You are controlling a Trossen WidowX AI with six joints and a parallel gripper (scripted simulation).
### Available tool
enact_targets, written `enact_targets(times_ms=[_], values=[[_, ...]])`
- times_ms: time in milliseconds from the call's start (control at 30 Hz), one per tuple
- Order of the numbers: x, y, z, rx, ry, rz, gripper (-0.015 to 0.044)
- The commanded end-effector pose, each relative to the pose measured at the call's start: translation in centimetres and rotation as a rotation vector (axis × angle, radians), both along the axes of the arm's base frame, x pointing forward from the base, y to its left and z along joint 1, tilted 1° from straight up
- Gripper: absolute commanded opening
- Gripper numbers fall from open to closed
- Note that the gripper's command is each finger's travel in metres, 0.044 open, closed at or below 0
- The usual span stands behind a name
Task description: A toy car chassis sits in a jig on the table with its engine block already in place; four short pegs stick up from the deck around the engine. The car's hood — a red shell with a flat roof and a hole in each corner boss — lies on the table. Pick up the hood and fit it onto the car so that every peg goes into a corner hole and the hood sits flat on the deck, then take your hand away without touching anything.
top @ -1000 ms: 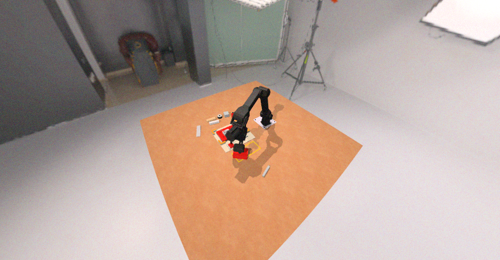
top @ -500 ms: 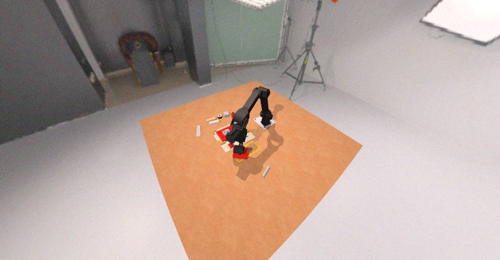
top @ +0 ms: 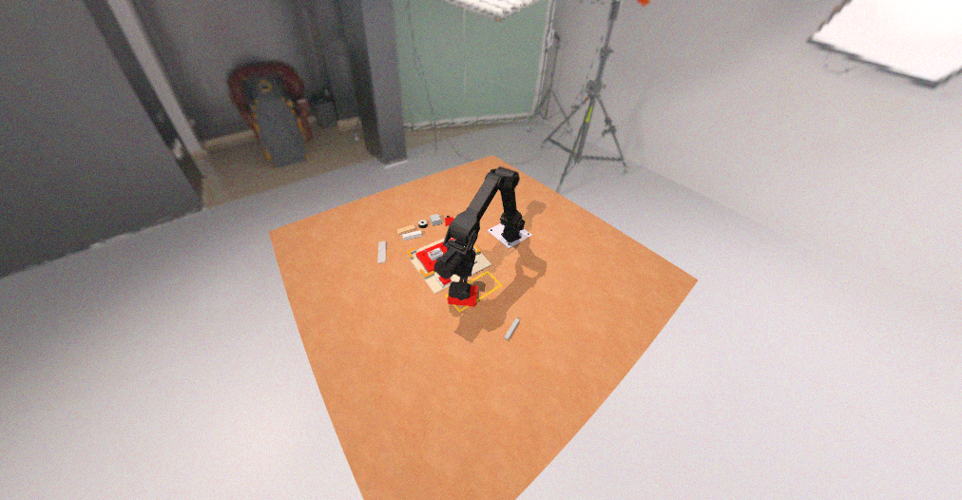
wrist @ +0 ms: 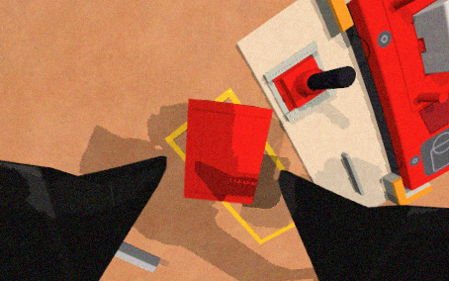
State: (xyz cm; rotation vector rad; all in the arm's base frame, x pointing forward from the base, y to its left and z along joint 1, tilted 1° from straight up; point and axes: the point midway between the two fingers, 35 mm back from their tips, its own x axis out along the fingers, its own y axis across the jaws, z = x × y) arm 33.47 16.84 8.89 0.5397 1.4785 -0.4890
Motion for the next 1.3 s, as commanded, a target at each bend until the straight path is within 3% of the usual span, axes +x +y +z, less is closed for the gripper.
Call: enact_targets(times_ms=[0, 1267], values=[[0.0, 0.0, -0.5, -0.004, 0.0, 0.006, 0.044], [0.1, 0.0, -2.8, -0.004, 0.0, 0.006, 0.044]])
